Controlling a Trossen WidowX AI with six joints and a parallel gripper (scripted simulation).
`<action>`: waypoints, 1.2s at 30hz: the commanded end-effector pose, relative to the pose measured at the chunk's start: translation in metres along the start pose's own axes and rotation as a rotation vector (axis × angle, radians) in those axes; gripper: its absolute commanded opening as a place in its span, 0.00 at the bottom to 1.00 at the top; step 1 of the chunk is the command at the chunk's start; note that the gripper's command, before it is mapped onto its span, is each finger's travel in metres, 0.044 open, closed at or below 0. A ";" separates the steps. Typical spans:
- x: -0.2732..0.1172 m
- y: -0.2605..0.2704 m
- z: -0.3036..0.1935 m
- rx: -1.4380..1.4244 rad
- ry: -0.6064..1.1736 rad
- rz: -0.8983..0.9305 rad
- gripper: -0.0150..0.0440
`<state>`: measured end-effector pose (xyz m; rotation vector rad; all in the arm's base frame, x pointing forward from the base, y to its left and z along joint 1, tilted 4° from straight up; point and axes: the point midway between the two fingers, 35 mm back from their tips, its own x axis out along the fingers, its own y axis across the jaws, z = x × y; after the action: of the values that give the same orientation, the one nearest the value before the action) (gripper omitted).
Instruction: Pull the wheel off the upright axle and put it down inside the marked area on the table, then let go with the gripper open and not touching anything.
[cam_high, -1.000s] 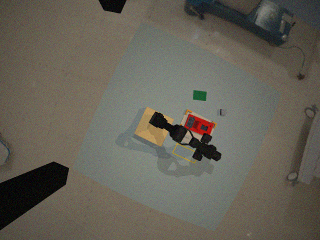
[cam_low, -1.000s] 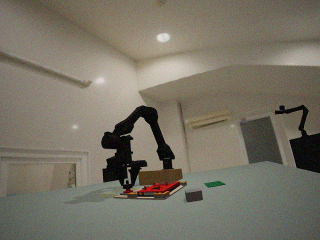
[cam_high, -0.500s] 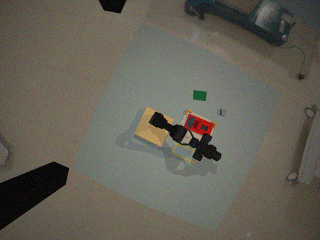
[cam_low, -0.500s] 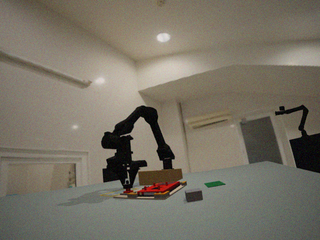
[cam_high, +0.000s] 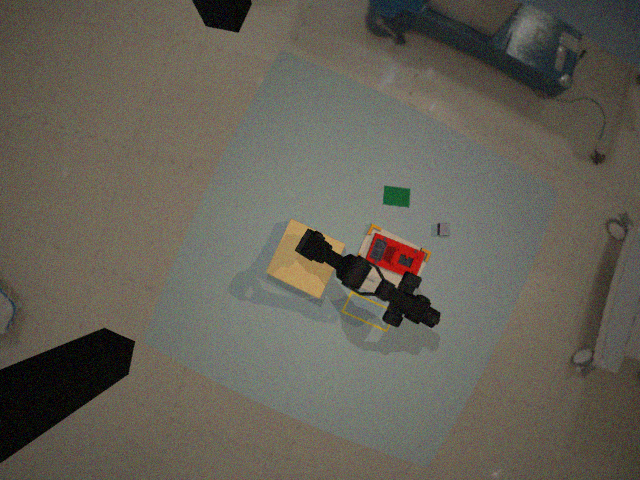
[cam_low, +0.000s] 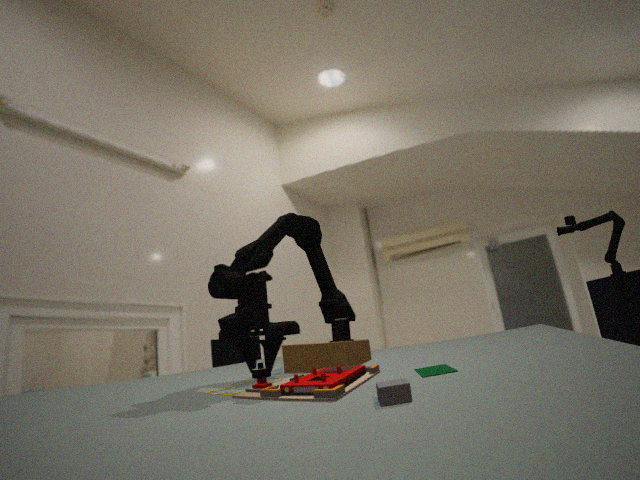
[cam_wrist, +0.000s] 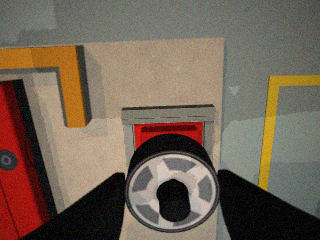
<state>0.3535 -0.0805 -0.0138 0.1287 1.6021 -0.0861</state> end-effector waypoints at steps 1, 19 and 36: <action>-0.003 0.000 0.000 -0.001 -0.002 0.000 0.25; -0.009 0.000 0.000 -0.001 -0.001 -0.001 0.25; -0.015 0.000 0.001 -0.002 -0.001 -0.002 0.25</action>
<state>0.3553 -0.0809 -0.0096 0.1290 1.6043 -0.0858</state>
